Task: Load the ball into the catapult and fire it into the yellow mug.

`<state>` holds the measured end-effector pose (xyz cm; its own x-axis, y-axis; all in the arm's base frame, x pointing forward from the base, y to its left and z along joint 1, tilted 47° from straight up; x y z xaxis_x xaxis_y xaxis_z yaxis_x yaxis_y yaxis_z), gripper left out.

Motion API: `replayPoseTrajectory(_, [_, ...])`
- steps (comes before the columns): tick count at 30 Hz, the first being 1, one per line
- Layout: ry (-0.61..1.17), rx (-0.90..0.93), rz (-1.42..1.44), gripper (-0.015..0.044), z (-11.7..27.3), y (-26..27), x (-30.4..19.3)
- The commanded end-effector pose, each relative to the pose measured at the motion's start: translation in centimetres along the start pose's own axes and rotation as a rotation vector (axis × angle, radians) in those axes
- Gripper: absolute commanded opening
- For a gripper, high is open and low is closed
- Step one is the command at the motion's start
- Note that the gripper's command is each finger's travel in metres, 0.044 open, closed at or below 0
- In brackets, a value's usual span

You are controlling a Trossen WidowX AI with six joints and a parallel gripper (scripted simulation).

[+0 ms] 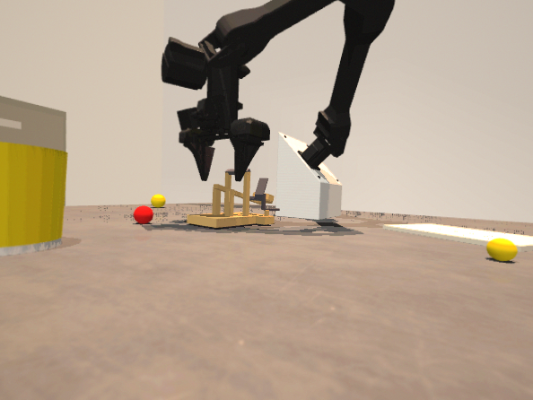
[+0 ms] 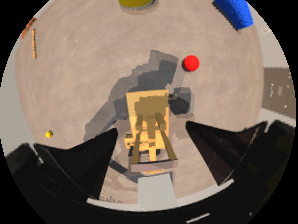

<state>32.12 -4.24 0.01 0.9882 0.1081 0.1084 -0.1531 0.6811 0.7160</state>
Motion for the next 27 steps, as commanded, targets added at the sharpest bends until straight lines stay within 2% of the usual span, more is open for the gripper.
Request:
replayPoseTrajectory(1, [-0.001,0.003,-0.004,0.0440,-0.6,0.0,0.0])
replayPoseTrajectory(27, [-0.001,0.005,-0.004,0.0440,-4.8,0.1,0.0])
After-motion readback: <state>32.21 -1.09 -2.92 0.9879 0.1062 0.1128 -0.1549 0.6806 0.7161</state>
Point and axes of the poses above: the point midway between the two fingers, 35 mm back from their tips, its own z axis back along the fingers, its own y axis across the jaws, x = y × z, the point moved 7 cm from there along z, back along the fingers, and after that the axes turned 13 degrees about z, right-handed, at the moved point
